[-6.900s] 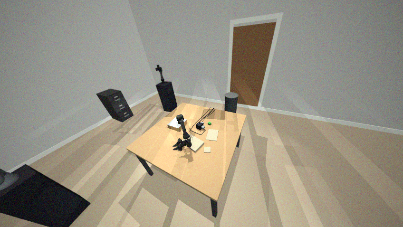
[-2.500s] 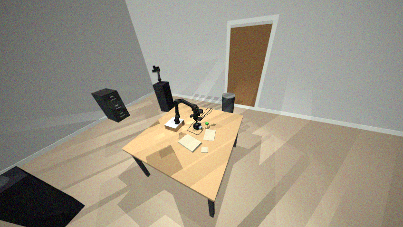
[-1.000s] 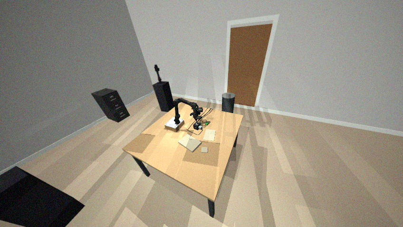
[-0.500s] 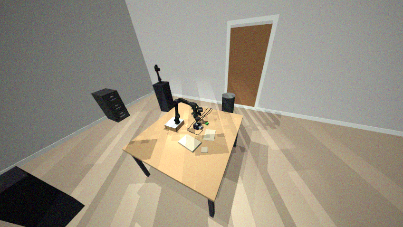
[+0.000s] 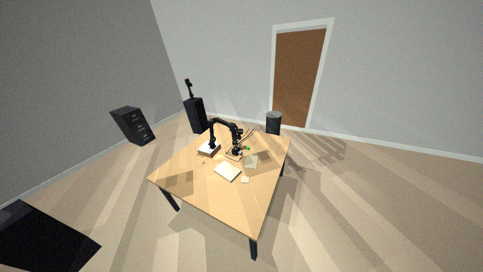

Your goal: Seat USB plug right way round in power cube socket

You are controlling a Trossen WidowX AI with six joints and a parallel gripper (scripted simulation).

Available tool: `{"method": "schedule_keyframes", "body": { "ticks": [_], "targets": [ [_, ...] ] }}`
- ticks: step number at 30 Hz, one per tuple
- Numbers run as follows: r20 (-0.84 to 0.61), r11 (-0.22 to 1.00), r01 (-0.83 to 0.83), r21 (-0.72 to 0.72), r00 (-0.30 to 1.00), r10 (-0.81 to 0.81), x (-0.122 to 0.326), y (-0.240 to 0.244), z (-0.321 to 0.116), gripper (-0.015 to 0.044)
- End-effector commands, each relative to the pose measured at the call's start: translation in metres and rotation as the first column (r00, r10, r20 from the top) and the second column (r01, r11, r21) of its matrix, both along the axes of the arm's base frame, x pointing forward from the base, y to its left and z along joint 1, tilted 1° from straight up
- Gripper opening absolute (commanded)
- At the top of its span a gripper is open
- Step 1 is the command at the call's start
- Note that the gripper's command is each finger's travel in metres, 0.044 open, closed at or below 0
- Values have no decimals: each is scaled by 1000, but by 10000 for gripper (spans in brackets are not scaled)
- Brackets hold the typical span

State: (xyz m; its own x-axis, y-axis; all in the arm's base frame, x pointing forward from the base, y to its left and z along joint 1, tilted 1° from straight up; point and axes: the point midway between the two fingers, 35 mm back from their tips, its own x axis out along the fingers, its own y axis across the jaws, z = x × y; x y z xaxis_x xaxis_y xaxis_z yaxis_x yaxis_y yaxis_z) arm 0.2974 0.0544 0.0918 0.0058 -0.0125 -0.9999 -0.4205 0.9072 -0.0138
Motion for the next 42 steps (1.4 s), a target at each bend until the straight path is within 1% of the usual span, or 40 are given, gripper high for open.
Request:
{"method": "schedule_keyframes", "body": {
  "ticks": [1, 10, 20, 30, 42],
  "targets": [
    [1, 996, 94, 1, 996, -94, 0, 0, 0, 0],
    [4, 946, 324, 3, 946, -324, 0, 0, 0, 0],
    [6, 830, 558, 5, 830, -558, 0, 0, 0, 0],
    [7, 657, 754, 9, 657, -754, 0, 0, 0, 0],
    [8, 392, 920, 13, 392, -920, 0, 0, 0, 0]
  ]
}}
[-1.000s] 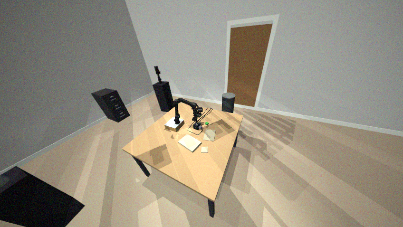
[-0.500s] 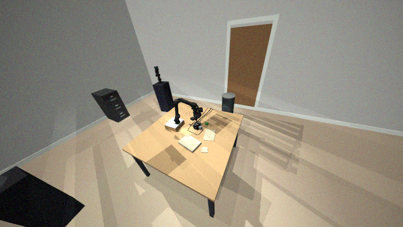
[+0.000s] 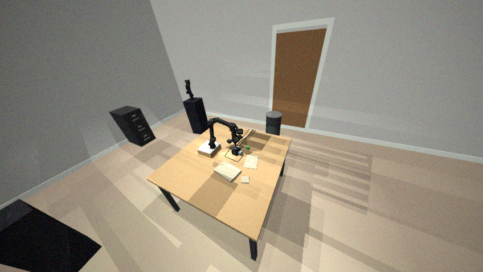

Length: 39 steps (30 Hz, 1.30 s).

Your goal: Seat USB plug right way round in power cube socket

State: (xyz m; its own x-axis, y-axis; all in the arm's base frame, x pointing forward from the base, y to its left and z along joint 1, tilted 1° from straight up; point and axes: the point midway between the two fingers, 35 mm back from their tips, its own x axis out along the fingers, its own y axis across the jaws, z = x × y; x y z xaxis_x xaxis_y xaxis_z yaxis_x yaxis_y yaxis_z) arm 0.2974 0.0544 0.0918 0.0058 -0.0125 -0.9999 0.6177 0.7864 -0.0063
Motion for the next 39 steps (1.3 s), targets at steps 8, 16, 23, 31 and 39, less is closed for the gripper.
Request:
{"method": "schedule_keyframes", "body": {
  "ticks": [8, 16, 23, 31, 39],
  "targets": [
    [3, 962, 274, 2, 962, -274, 0, 0, 0, 0],
    [5, 884, 468, 4, 884, -468, 0, 0, 0, 0],
    [7, 784, 621, 6, 784, -621, 0, 0, 0, 0],
    [8, 638, 770, 9, 638, -770, 0, 0, 0, 0],
    [8, 463, 886, 12, 463, -886, 0, 0, 0, 0]
  ]
}}
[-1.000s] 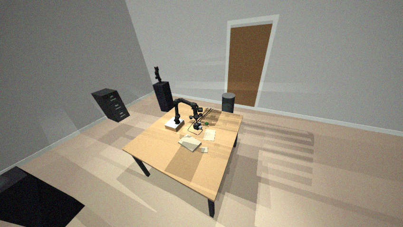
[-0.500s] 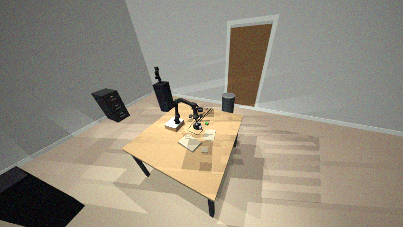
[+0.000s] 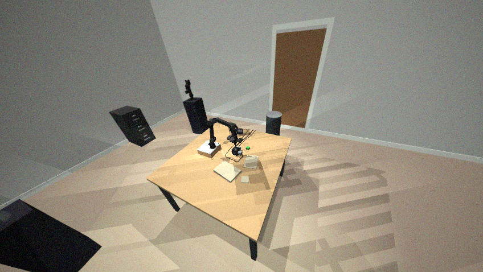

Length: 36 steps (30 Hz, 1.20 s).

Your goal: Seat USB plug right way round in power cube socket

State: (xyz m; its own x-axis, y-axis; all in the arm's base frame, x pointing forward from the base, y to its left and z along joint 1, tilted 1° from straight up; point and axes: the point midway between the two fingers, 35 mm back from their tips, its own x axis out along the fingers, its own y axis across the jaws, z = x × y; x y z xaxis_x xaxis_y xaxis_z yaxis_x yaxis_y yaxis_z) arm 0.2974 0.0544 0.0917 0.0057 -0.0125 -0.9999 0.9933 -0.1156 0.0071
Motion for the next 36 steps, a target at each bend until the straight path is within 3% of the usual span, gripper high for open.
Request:
{"method": "schedule_keyframes", "body": {
  "ticks": [1, 36],
  "targets": [
    [1, 996, 89, 1, 996, -89, 0, 0, 0, 0],
    [1, 994, 107, -10, 994, -107, 0, -1, -2, 0]
  ]
}}
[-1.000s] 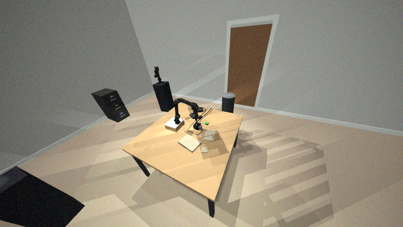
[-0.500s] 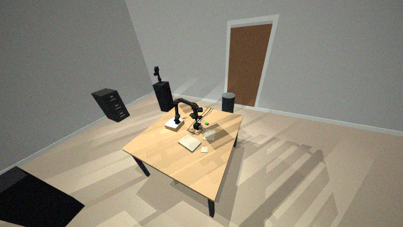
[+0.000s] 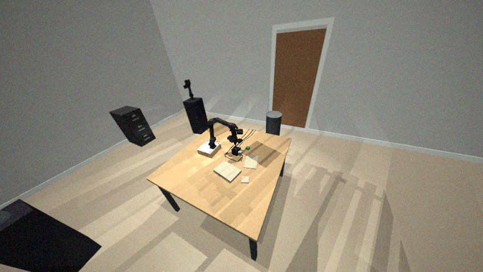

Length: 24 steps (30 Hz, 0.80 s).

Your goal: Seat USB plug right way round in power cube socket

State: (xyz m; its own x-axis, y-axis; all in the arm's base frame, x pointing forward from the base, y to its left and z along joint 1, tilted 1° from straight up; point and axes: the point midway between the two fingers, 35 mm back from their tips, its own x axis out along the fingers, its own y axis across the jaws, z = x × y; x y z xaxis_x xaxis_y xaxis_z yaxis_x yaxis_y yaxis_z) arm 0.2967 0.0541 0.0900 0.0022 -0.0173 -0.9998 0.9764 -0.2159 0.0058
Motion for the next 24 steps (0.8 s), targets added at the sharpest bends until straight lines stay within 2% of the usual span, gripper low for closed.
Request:
{"method": "schedule_keyframes", "body": {
  "ticks": [1, 24],
  "targets": [
    [2, 1000, 6, -6, 1000, -6, 0, -1, -1, 0],
    [-1, 1000, 13, -17, 1000, -13, 0, -2, -4, 0]
  ]
}}
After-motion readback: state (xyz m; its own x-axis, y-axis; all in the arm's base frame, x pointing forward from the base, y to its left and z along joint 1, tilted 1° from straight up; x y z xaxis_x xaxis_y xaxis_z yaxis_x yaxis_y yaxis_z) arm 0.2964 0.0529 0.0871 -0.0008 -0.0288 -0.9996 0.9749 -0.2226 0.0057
